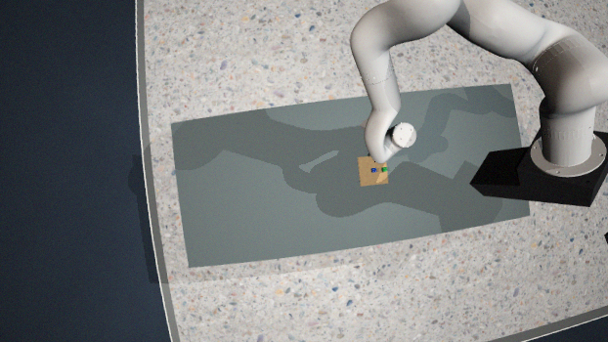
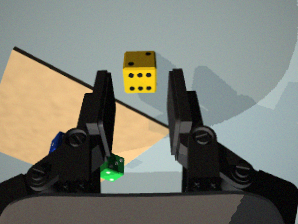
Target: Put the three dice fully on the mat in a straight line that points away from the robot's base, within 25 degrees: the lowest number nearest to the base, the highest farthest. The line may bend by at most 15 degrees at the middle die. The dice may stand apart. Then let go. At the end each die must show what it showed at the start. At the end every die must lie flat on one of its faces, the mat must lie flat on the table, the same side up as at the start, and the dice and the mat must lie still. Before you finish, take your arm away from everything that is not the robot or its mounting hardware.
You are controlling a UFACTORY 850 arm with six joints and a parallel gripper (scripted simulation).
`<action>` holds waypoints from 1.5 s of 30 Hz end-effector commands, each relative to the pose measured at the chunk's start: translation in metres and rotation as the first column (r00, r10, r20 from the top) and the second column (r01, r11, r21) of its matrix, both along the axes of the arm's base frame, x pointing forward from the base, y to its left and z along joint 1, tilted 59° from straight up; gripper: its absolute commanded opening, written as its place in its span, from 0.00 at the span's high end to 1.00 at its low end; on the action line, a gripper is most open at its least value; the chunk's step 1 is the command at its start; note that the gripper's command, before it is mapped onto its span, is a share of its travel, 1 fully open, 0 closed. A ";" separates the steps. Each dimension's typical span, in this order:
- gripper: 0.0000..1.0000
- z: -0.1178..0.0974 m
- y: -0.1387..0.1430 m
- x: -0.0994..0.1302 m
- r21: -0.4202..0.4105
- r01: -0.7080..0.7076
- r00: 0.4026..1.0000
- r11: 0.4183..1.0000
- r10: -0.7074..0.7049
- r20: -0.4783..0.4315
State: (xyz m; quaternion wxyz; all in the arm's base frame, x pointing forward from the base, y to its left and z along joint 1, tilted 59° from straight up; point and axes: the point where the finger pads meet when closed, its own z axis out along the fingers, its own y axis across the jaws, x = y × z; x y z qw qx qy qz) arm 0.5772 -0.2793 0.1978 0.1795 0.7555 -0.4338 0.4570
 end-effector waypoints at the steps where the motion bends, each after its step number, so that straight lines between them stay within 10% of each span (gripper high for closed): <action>1: 0.64 -0.001 -0.001 0.001 0.000 0.000 1.000 1.000 0.000 0.000; 45: 0.64 -0.012 -0.015 0.013 0.000 0.000 1.000 1.000 0.000 0.000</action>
